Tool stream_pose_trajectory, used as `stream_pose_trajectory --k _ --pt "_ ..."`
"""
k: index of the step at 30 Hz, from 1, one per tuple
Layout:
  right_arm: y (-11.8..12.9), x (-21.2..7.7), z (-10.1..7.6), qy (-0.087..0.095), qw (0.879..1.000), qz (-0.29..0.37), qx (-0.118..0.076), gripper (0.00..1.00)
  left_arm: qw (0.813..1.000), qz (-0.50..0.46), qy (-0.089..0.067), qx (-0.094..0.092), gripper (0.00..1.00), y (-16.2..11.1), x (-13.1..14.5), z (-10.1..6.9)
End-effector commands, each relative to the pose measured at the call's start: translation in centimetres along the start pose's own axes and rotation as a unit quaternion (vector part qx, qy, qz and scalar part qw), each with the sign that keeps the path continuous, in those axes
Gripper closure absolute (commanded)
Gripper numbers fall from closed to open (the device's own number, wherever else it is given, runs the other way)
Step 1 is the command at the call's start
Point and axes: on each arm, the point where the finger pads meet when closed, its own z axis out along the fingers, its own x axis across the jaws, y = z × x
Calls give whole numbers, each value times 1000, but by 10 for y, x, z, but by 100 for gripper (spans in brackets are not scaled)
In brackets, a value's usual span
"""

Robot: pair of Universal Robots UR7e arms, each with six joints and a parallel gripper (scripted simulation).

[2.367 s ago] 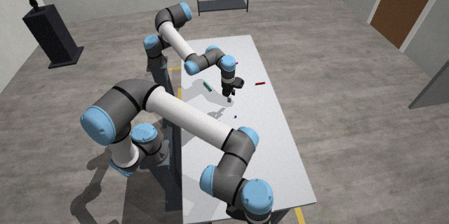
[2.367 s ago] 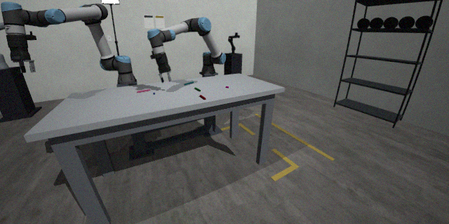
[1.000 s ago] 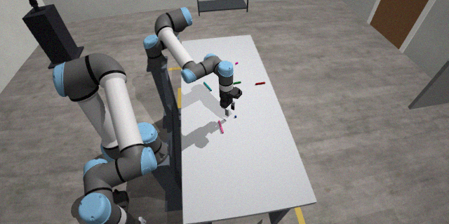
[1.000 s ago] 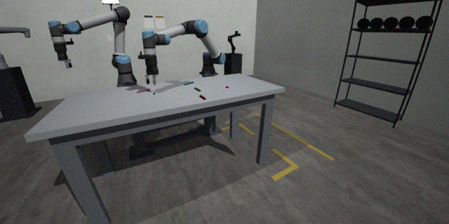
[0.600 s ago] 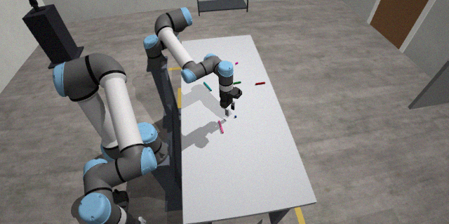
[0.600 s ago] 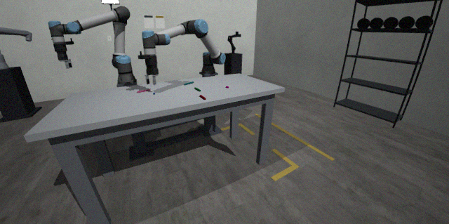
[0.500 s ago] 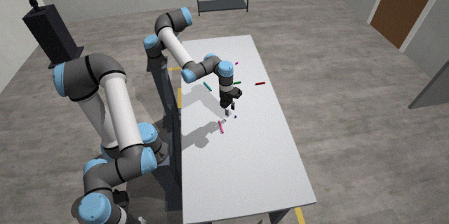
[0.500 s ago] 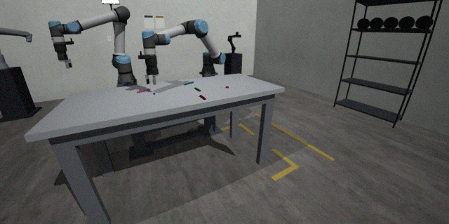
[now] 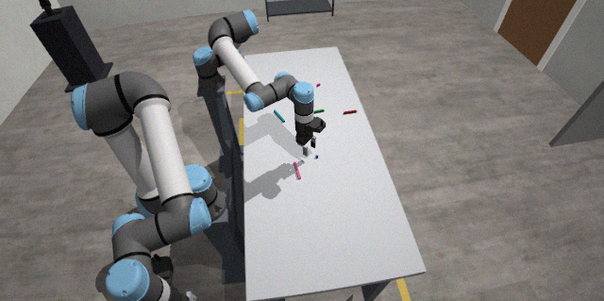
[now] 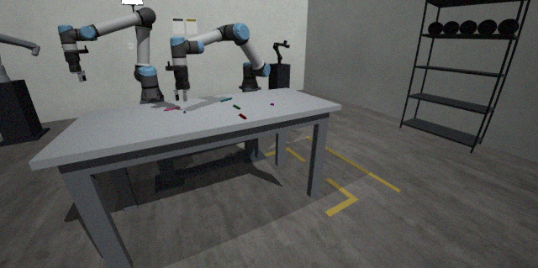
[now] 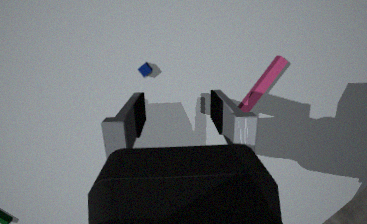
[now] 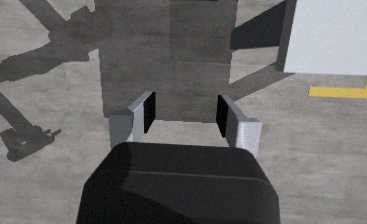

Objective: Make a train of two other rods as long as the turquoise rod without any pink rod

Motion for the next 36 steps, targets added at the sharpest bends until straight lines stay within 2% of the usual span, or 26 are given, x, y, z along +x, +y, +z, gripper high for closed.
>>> stream_pose_trajectory --k 1,36 --pt "0 0 0 0 1000 0 -1 0 1000 0 0 1 0 -1 0 -2" --pt "0 0 0 0 1000 0 -1 0 1000 -20 0 1 0 0 -5 -2"
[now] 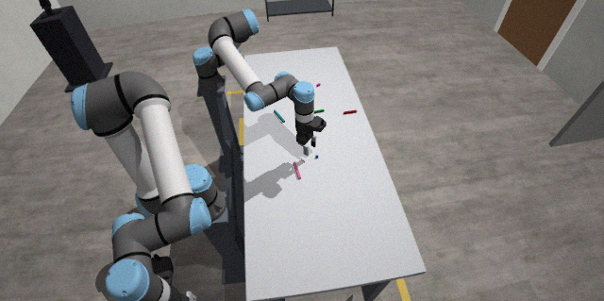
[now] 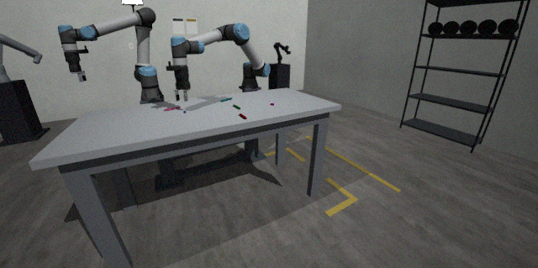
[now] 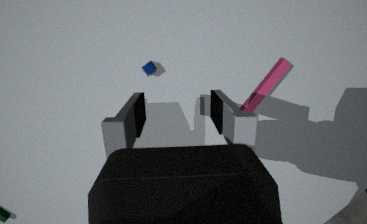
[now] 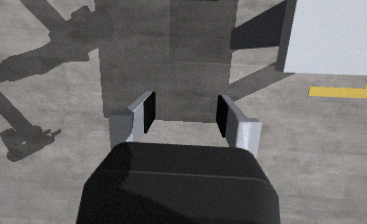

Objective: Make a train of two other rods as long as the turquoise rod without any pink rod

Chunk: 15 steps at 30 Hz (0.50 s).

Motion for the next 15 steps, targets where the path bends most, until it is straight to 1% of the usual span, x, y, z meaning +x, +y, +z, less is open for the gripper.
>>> stream_pose_trajectory --k 1,7,11,15 --pt "0 0 0 0 1000 0 -1 0 1000 -12 0 1 0 0 -3 -2" --pt "0 0 0 0 1000 0 -1 0 999 -43 0 1 0 1 -12 -2" --pt "0 0 0 0 1000 0 -1 0 996 -88 0 1 0 3 -24 -2" --pt "0 0 0 0 1000 0 -1 0 989 -147 1 1 0 7 -40 -2"
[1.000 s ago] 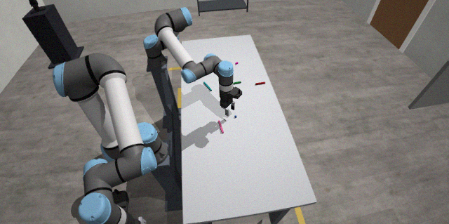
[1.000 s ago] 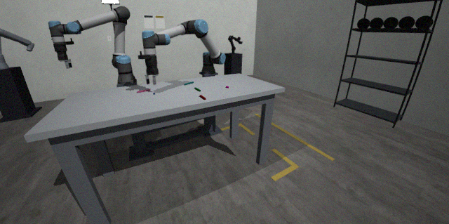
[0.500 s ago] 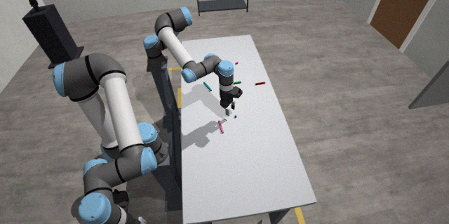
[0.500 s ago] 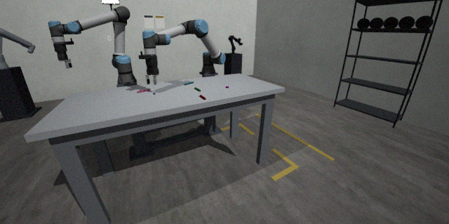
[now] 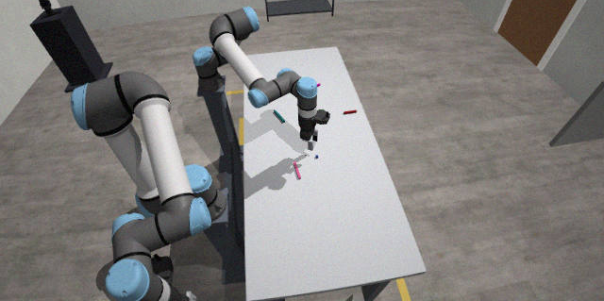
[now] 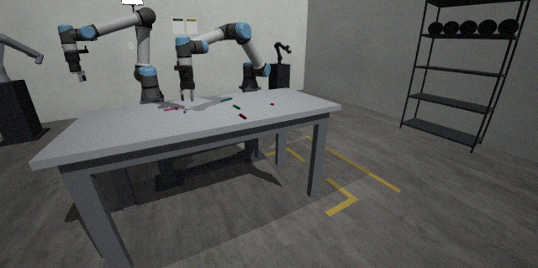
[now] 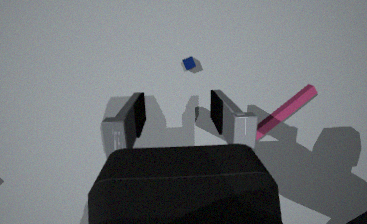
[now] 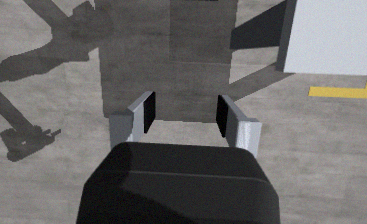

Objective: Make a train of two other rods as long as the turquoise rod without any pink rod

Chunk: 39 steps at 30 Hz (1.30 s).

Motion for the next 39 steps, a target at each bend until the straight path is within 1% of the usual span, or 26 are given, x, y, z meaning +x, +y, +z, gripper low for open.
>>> stream_pose_trajectory --k 1,5,7,11,14,16,19,22,24,29,39 --pt "0 0 0 0 1000 0 -1 0 999 -46 1 2 0 -1 -12 -2" --pt "0 0 0 0 1000 0 -1 0 993 -122 1 2 0 0 -32 -2" --pt "0 0 0 0 1000 0 -1 0 993 -122 1 2 0 0 -32 -2" --pt "0 0 0 0 1000 0 -1 0 978 -208 1 2 0 2 -56 -2" --pt "0 0 0 0 1000 0 -1 0 961 -277 1 2 0 4 -75 -2" --pt "0 0 0 0 1000 0 -1 0 946 -324 1 1 0 7 -88 -2" --pt "0 0 0 0 1000 0 -1 0 919 -395 1 1 0 11 -107 -2" --pt "0 0 0 0 1000 0 -1 0 886 -465 1 1 0 16 -126 -2" --pt "0 0 0 0 1000 0 -1 0 886 -465 1 1 0 16 -126 -2" --pt "0 0 0 0 1000 0 -1 0 820 -573 1 1 0 26 -156 -2" --pt "0 0 0 0 1000 0 -1 0 673 -739 1 1 0 48 -205 -2"
